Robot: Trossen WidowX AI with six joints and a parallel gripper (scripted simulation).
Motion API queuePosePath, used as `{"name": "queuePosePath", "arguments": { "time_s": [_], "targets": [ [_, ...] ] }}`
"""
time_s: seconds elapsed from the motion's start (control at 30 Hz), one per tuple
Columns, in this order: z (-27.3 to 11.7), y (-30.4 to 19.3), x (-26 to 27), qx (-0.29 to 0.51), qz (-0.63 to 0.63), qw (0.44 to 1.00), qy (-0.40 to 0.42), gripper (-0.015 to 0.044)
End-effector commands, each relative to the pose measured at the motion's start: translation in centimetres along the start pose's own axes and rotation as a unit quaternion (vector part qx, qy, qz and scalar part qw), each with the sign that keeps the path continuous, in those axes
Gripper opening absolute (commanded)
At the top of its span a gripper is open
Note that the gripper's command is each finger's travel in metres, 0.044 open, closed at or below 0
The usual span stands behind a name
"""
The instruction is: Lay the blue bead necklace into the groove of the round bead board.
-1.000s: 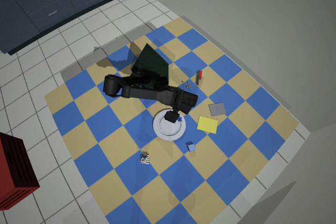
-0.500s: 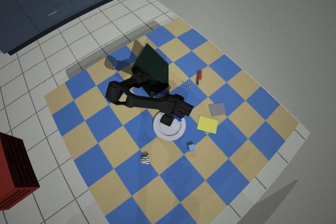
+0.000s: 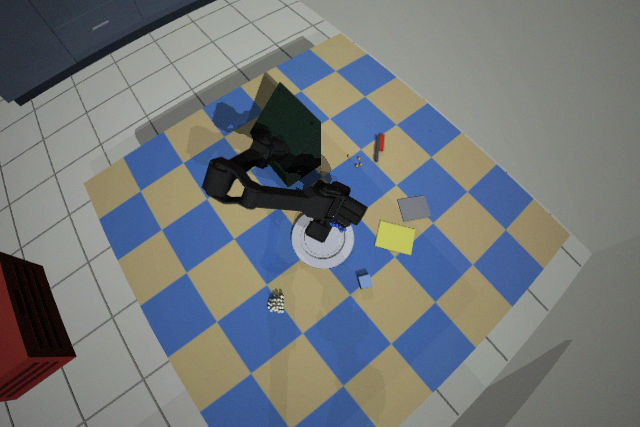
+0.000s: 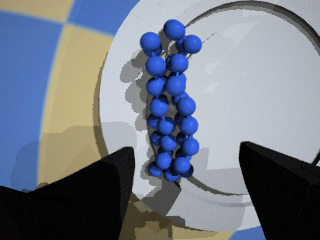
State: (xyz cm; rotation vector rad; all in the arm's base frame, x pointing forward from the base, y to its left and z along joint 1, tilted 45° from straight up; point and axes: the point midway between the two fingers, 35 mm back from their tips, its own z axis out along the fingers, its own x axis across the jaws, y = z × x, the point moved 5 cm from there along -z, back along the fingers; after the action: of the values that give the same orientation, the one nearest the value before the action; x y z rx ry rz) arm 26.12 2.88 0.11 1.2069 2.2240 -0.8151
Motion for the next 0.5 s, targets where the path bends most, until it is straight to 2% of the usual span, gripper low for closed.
{"name": "queuePosePath", "arguments": {
  "time_s": [0.0,0.33,0.47],
  "targets": [
    [0.6,-0.1,0.1,0.001,-0.005,1.0,-0.002,0.025],
    [1.9,-0.2,0.1,0.002,-0.006,1.0,-0.002,0.025],
    [1.7,-0.2,0.0,0.002,-0.002,1.0,0.0,0.0145]
  ]
}}
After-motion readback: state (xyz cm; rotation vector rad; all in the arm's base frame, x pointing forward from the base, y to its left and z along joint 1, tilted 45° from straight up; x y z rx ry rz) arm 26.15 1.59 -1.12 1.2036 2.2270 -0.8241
